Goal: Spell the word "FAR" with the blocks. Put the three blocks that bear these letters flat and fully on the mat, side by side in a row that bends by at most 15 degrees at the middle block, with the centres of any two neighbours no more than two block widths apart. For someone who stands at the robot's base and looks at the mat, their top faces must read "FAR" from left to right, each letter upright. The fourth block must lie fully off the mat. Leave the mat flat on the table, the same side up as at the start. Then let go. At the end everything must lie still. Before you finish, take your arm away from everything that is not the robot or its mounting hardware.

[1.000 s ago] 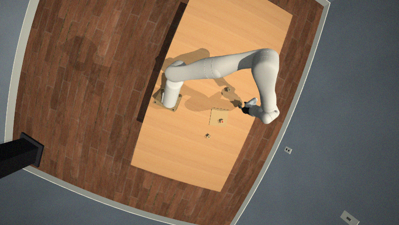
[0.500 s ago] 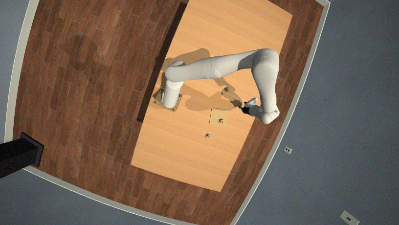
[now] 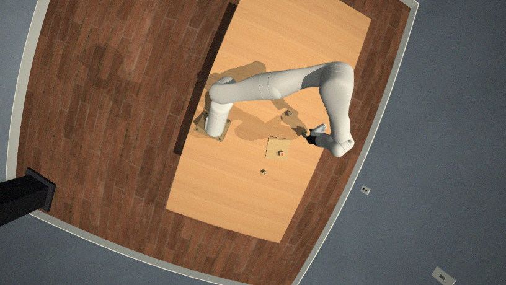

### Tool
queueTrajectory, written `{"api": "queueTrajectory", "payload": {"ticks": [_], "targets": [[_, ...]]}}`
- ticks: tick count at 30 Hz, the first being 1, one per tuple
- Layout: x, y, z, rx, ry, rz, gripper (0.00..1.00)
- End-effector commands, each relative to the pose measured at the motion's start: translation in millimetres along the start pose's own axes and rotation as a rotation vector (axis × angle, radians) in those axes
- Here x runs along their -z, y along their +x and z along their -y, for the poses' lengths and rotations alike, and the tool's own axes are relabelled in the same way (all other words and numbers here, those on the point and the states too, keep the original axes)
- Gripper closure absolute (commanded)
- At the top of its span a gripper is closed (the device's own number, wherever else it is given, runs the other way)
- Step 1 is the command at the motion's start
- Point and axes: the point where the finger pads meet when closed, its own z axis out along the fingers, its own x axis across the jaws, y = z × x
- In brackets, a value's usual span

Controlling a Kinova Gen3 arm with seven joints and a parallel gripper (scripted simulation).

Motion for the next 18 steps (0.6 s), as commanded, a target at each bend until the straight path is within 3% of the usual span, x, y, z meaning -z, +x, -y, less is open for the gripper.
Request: {"api": "queueTrajectory", "payload": {"ticks": [1,18], "targets": [[-2.9,2,-1,0.004,-0.002,-0.003,0.00],[-29.4,0,0,0.001,0.001,-0.001,0.00]]}}
